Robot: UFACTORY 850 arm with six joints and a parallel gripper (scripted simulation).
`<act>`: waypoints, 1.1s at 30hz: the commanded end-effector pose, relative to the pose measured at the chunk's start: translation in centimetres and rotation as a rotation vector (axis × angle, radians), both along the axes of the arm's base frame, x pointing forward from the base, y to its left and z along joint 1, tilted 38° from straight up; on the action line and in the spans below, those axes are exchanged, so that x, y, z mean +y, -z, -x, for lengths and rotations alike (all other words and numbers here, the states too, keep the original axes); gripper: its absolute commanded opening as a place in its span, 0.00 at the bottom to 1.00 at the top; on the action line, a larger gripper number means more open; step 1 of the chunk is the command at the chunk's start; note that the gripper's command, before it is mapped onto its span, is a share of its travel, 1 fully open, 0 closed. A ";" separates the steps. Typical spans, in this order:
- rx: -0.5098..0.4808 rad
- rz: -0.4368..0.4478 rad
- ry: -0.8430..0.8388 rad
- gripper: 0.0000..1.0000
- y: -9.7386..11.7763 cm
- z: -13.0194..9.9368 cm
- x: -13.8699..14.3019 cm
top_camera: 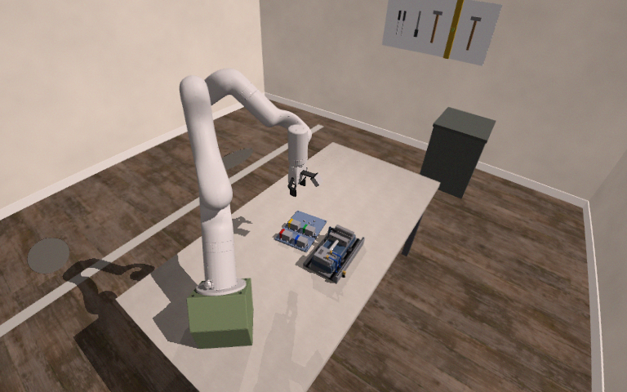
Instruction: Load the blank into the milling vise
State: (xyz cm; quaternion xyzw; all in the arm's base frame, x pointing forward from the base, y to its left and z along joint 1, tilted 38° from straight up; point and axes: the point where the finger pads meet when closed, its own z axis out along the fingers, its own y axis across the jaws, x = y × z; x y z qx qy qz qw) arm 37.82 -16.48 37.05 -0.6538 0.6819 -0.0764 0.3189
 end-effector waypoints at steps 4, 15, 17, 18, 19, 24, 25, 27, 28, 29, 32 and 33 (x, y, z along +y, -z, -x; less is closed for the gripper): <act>-0.001 0.001 0.000 1.00 0.0 0.0 0.0; -0.001 0.001 0.000 1.00 0.6 -0.8 -2.8; -0.001 0.001 0.000 1.00 0.7 -1.0 -3.8; -0.001 0.001 0.000 1.00 0.8 -1.2 -4.2; -0.001 0.001 0.000 1.00 0.9 -1.3 -4.7; -0.001 0.001 0.000 1.00 0.9 -1.3 -4.7; -0.001 0.001 0.000 1.00 0.9 -1.3 -4.7; -0.001 0.001 0.000 1.00 1.0 -1.5 -5.3; -0.001 0.001 0.000 1.00 1.2 -1.6 -5.8; -0.001 0.001 0.000 1.00 1.3 -1.8 -6.4; -0.001 0.001 0.000 1.00 1.6 -2.2 -8.1; -0.001 0.001 0.000 1.00 1.7 -2.4 -8.7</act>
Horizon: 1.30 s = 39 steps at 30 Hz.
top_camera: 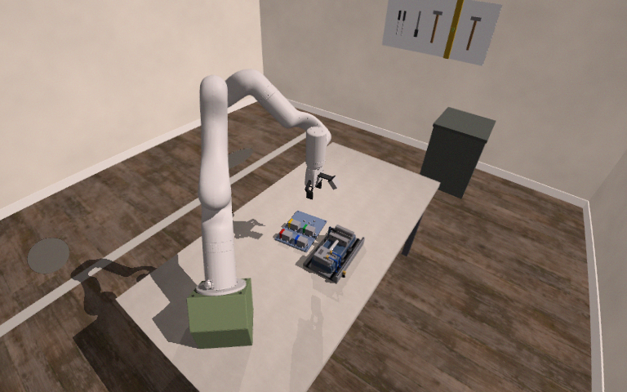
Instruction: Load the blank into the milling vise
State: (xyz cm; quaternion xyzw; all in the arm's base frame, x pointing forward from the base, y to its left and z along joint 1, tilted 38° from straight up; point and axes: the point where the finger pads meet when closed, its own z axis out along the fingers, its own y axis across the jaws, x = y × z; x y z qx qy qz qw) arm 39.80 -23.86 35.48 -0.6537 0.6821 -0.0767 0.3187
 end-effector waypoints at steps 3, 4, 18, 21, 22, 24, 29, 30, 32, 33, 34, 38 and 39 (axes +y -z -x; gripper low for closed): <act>-0.001 0.001 0.000 1.00 0.5 -0.9 -3.0; -0.001 0.001 0.000 1.00 0.5 -0.9 -3.0; -0.001 0.001 0.000 1.00 0.6 -1.0 -3.5; -0.001 0.001 0.000 1.00 0.7 -1.0 -3.6; -0.001 0.001 0.000 1.00 0.7 -1.0 -3.6; -0.001 0.001 0.000 1.00 0.7 -1.0 -3.6; -0.001 0.001 0.000 1.00 0.6 -1.0 -3.4; -0.001 0.001 0.000 1.00 0.6 -1.0 -3.4; -0.001 0.001 0.000 1.00 0.6 -0.9 -3.2; -0.001 0.001 0.000 1.00 0.6 -0.9 -3.2; -0.001 0.001 0.000 1.00 0.6 -0.9 -3.1; -0.001 0.001 0.000 1.00 0.5 -0.8 -2.9; -0.001 0.001 0.000 1.00 0.5 -0.8 -2.9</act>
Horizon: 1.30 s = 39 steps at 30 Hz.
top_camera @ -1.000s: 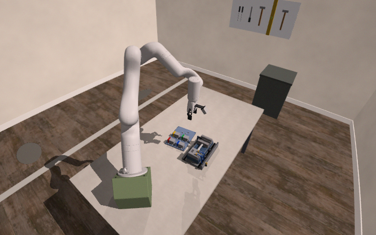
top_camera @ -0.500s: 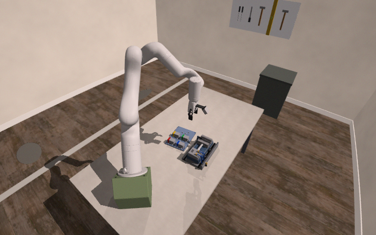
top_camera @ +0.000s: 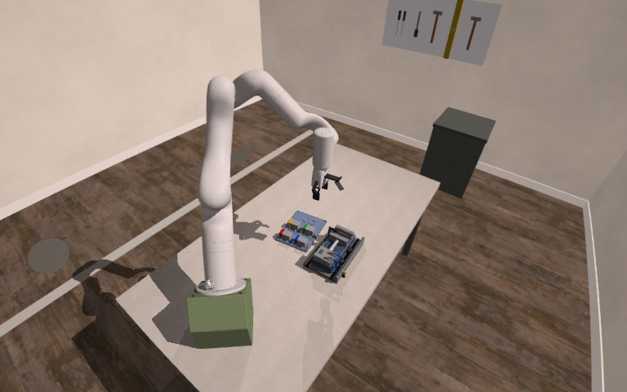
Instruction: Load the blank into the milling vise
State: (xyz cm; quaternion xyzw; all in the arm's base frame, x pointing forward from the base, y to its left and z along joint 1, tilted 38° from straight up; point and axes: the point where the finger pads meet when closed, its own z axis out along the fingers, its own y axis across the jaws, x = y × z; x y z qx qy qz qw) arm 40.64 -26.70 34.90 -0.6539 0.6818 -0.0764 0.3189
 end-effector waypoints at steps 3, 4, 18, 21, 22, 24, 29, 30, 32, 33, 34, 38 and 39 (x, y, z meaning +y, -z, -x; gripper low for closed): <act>-0.001 0.001 0.001 1.00 -0.1 0.0 0.0; -0.001 0.001 0.001 1.00 -0.1 0.0 0.0; -0.001 0.001 0.001 1.00 -0.1 0.1 0.3; -0.001 0.001 0.001 1.00 -0.1 0.1 0.3; -0.001 0.001 0.001 1.00 -0.1 0.1 0.3; -0.001 0.001 0.001 1.00 -0.1 0.1 0.3; -0.001 0.001 0.001 1.00 -0.1 0.1 0.3; -0.001 0.001 0.001 1.00 -0.1 0.1 0.3; -0.001 0.001 0.001 1.00 -0.1 0.1 0.3; -0.001 0.001 0.001 1.00 -0.1 0.1 0.3; -0.001 0.001 0.001 1.00 -0.1 0.1 0.3; -0.001 0.001 0.001 1.00 -0.1 0.1 0.3; -0.001 0.001 0.001 1.00 -0.1 0.1 0.3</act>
